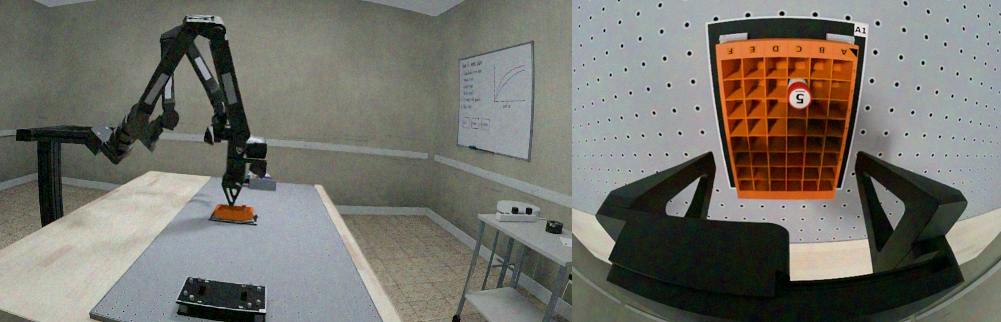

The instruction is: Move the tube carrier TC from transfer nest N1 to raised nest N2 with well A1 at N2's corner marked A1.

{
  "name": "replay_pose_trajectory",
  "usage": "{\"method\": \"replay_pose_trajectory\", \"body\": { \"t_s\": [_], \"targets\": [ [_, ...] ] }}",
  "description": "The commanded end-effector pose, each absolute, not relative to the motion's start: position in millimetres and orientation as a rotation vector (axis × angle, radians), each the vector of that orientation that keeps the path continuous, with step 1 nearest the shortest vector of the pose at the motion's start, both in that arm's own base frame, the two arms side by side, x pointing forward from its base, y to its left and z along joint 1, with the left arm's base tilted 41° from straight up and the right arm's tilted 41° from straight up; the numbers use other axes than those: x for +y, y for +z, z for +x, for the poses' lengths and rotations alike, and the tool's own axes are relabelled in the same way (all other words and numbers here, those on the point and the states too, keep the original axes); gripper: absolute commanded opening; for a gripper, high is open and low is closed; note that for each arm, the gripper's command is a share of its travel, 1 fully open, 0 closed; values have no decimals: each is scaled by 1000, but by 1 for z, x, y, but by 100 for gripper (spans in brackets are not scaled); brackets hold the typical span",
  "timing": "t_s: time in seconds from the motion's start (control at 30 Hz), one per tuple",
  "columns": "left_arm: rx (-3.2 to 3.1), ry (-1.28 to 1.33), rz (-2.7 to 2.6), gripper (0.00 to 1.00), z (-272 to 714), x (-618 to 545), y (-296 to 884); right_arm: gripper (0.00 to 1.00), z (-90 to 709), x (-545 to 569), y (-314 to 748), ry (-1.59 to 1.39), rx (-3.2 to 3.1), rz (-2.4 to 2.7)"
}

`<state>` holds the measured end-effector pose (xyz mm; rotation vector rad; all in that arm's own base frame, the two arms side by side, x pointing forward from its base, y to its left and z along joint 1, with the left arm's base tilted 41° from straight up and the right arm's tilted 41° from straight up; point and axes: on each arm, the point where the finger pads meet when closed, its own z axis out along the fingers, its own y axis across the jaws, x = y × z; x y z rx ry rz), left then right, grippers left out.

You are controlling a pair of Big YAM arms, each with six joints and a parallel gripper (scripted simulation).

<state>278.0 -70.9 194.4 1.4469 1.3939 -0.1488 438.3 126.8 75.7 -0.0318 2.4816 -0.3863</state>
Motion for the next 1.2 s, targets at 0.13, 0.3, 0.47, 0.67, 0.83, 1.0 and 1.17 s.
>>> {"method": "replay_pose_trajectory", "body": {
  "t_s": [0.13,0.3,0.47,0.67,0.83,1.0,1.17],
  "targets": [
    [1451,-182,1370,100,289,-64,188,100,463,122,71,-379,2461,-19],
    [1463,-188,1352,100,292,-62,187,100,466,121,68,-379,2461,-19],
    [1493,-208,1314,100,295,-59,181,100,470,118,62,-379,2461,-19],
    [1518,-235,1269,100,299,-57,176,100,475,116,55,-380,2461,-19],
    [1530,-248,1246,100,301,-55,175,100,478,113,50,-380,2461,-20],
    [1541,-263,1211,100,305,-53,175,88,476,116,48,-379,2464,-23],
    [1520,-255,1206,100,309,-55,184,65,473,122,53,-370,2458,-21]
  ]
}}
